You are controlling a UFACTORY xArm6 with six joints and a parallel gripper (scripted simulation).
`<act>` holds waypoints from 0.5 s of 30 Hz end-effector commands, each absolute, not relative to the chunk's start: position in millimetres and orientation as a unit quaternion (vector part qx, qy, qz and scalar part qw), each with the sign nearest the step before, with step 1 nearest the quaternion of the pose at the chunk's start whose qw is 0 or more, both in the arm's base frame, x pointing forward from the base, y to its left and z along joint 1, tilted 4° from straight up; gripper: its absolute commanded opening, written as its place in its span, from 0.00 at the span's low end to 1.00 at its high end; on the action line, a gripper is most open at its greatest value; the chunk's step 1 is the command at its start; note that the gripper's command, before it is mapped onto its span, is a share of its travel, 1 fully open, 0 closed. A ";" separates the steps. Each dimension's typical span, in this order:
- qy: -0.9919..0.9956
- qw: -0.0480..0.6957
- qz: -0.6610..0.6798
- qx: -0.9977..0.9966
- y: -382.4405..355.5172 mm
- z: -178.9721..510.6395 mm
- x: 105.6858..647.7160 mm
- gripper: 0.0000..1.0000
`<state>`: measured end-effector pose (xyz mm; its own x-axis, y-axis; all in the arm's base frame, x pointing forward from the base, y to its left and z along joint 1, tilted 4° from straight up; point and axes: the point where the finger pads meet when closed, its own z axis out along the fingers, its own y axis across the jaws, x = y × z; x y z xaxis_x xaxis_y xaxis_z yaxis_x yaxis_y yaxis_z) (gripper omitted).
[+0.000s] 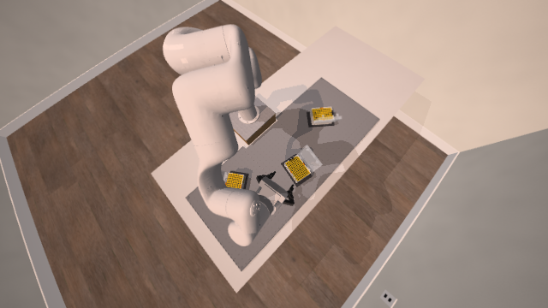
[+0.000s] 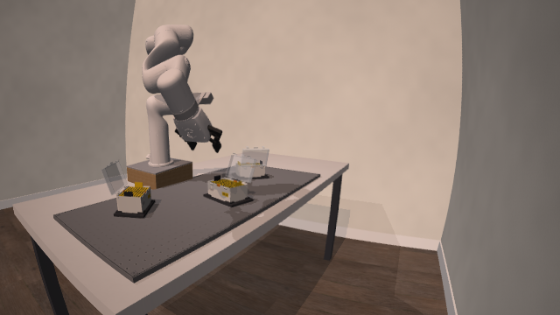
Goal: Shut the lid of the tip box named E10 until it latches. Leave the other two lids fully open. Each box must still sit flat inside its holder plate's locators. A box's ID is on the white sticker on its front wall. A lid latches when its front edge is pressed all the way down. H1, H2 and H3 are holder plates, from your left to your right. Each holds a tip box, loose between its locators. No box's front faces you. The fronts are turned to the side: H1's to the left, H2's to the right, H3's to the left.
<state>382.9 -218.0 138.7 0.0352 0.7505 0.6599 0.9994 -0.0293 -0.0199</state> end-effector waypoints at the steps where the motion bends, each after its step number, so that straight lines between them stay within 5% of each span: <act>1: -0.647 0.247 -0.248 -0.678 -219.1 121.9 383.2 1.00; 15: -0.647 0.247 -0.248 -0.678 -223.2 62.0 382.1 1.00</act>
<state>381.1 -221.2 77.0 0.0422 0.7524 0.6573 0.9990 -0.0414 -0.0168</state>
